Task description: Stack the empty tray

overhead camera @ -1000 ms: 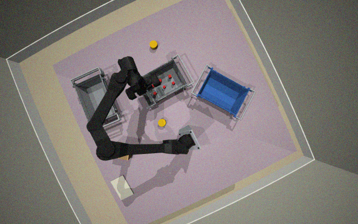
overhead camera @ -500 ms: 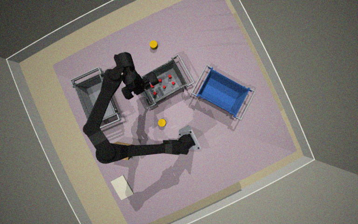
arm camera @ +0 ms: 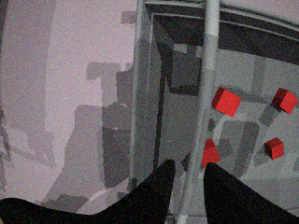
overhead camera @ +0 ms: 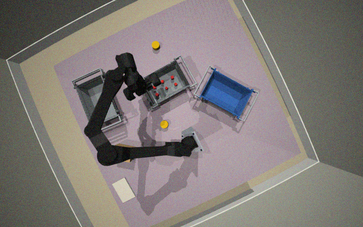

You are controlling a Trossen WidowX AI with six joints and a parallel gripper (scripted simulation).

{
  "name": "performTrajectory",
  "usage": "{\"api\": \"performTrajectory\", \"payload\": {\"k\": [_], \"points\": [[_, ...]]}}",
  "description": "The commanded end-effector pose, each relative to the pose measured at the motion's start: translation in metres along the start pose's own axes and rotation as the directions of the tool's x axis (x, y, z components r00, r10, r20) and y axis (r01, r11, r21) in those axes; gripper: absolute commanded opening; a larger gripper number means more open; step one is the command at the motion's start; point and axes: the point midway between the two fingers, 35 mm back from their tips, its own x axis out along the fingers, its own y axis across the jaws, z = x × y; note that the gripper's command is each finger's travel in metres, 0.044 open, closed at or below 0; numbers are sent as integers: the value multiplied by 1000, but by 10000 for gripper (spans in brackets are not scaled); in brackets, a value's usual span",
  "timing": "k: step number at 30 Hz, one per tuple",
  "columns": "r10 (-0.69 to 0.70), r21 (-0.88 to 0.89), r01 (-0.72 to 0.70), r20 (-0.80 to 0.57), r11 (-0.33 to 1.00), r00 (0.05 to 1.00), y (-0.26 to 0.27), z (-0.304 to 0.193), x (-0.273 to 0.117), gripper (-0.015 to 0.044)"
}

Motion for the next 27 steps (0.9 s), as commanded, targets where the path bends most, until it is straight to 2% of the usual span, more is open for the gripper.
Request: {"api": "performTrajectory", "payload": {"k": [1,6,13,14,15,21,27], "points": [[0,3,0,2,1000,1000,0,0,0,82],[-3,3,3,2,1000,1000,-1,2,-13,82],[-4,1,4,-1,1000,1000,-1,0,-89,82],[-2,4,2,-8,1000,1000,-3,2,-54,82],[-4,4,4,-7,1000,1000,-11,5,-54,82],[-17,1,17,0,1000,1000,-109,26,-45,82],[-17,-4,17,5,1000,1000,-214,19,-28,82]]}}
